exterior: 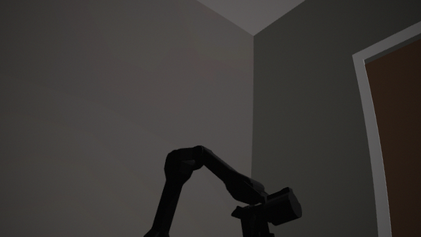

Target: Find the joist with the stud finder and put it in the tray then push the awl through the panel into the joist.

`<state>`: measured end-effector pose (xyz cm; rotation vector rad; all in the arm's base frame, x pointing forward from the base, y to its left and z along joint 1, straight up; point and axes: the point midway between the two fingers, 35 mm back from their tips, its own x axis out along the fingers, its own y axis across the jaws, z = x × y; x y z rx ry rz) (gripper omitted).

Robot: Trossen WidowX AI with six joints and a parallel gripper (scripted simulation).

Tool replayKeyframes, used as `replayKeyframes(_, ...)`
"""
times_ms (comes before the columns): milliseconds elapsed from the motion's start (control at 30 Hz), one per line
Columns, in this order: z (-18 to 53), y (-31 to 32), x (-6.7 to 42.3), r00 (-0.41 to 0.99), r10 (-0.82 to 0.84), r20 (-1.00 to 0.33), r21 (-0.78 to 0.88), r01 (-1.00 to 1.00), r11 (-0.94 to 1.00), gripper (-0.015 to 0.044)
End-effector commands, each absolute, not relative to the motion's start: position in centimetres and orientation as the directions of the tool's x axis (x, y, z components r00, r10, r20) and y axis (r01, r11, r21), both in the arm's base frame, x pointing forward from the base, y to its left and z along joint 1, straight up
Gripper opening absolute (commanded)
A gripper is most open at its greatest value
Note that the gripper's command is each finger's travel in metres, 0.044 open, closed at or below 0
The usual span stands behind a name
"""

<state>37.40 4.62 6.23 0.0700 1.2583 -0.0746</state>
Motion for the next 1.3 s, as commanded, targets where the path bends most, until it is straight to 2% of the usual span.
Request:
replayKeyframes(0, 6.2, 5.5, 37.6, 0.304, -0.018, -0.953, 0.013, 0.097, 0.995, 0.0)
replayKeyframes(1267, 6.4, 13.5, 38.4, 0.304, -0.009, -0.953, 0.021, 0.097, 0.995, 0.0)
